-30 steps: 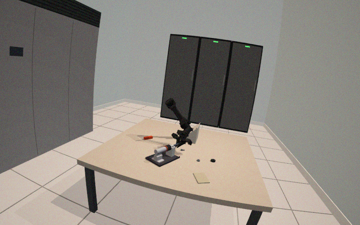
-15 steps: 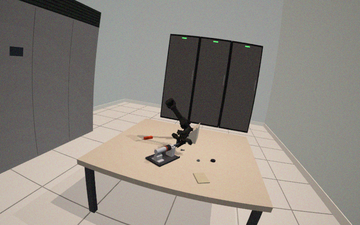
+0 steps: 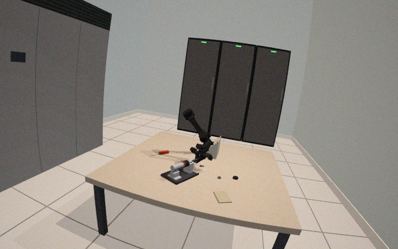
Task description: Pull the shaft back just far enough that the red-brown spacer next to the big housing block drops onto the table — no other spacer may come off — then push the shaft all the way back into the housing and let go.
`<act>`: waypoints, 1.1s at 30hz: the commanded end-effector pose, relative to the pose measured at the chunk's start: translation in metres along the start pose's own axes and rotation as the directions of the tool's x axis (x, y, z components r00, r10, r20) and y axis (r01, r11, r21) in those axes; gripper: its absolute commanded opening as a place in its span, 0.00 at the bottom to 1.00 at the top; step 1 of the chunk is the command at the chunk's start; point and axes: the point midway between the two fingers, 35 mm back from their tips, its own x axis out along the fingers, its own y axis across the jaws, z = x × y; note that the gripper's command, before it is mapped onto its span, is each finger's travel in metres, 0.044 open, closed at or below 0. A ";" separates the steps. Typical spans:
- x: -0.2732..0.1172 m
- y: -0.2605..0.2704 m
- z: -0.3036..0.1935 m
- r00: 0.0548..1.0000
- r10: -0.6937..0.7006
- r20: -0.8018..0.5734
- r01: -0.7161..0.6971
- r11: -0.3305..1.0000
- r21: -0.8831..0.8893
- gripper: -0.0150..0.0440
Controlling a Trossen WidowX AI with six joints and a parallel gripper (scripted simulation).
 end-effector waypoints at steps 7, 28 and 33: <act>-0.001 -0.001 -0.001 1.000 -0.004 0.000 0.004 1.000 0.006 0.25; -0.003 -0.001 -0.003 1.000 -0.004 -0.001 0.004 1.000 0.006 0.25; -0.004 -0.001 -0.004 1.000 -0.004 -0.001 0.004 1.000 0.006 0.25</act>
